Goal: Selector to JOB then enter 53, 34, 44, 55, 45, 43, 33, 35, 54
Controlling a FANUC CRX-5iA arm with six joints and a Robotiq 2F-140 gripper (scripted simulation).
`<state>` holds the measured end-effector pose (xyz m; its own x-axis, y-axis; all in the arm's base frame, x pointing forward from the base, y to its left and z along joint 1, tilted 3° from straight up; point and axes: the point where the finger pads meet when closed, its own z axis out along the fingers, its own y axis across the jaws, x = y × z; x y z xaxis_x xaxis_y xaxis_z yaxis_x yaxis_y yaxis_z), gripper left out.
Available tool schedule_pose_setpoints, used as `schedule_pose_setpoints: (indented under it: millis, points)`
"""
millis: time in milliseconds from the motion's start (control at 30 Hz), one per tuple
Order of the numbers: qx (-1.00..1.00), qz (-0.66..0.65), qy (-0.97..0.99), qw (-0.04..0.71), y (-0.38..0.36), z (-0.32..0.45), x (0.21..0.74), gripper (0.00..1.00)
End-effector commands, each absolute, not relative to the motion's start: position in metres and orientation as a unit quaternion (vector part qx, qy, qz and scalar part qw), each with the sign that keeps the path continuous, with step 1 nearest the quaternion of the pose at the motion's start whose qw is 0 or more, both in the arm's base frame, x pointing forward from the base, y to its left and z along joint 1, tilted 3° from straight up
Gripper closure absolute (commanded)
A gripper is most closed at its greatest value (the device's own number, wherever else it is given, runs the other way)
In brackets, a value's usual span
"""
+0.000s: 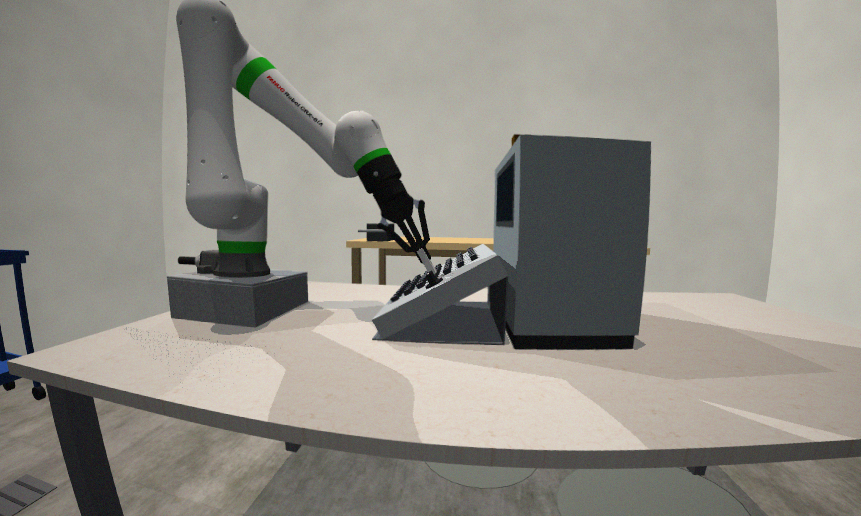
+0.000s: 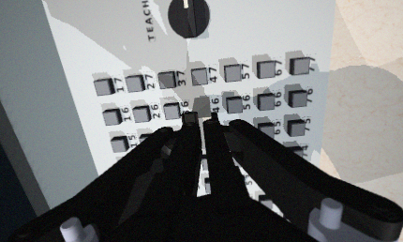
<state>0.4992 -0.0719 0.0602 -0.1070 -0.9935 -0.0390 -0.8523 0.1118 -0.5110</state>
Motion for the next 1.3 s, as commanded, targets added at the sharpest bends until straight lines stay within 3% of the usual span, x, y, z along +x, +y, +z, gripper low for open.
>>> schedule_pose_setpoints:
  millis: [0,1267]
  points:
    - [-0.640,-0.185,0.721,0.191,-0.0720,0.0591,0.5002,1.00]
    - [-0.640,-0.185,0.721,0.191,-0.0721,0.0542,0.5031,1.00]
